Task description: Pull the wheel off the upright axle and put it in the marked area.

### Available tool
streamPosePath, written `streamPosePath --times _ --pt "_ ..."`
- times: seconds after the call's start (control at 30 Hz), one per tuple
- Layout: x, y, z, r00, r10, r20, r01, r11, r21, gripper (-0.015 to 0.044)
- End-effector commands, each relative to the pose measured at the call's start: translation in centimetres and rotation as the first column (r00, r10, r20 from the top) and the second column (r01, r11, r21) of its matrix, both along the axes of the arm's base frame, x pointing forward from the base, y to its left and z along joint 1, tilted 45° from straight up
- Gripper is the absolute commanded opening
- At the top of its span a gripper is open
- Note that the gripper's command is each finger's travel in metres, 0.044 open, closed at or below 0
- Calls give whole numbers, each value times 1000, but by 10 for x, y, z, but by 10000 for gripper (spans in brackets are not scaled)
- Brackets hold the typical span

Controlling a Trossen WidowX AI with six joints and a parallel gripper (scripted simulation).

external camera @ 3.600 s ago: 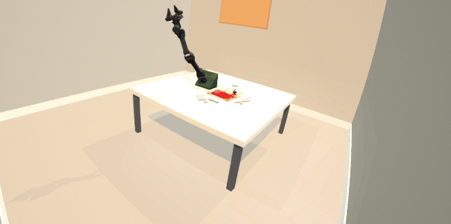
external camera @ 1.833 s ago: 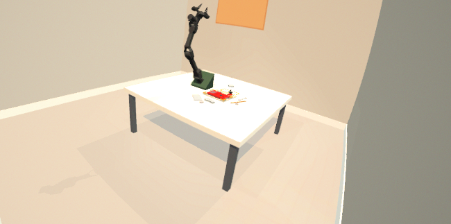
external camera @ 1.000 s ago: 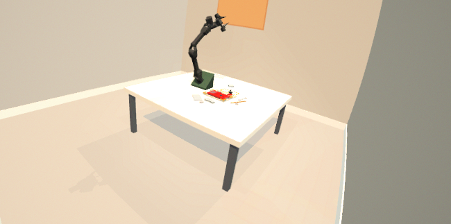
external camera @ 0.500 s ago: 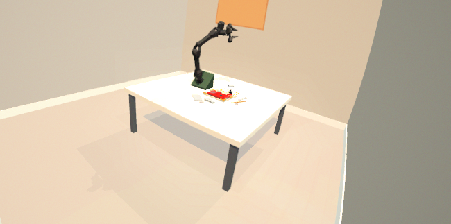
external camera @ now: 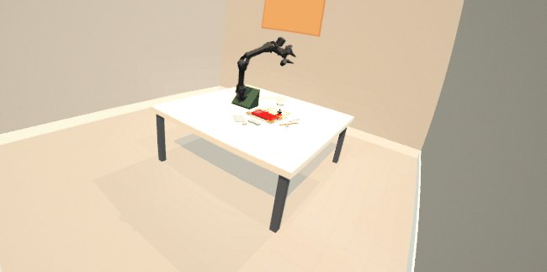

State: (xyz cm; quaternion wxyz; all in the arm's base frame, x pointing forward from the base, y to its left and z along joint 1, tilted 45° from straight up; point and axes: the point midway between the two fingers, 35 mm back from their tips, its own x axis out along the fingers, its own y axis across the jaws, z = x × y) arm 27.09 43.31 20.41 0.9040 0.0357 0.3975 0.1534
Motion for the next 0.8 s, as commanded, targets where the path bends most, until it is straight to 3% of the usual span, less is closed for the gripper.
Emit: streamPosePath --times 0.0,0.37,0.77 --pt "22 -29 -28 998 -58 -24 55 990 -131 300" --pt "60 -112 -89 973 -209 -94 148 887 -437 300" --pt "77 -220 -140 903 -388 -185 132 659 -740 300"
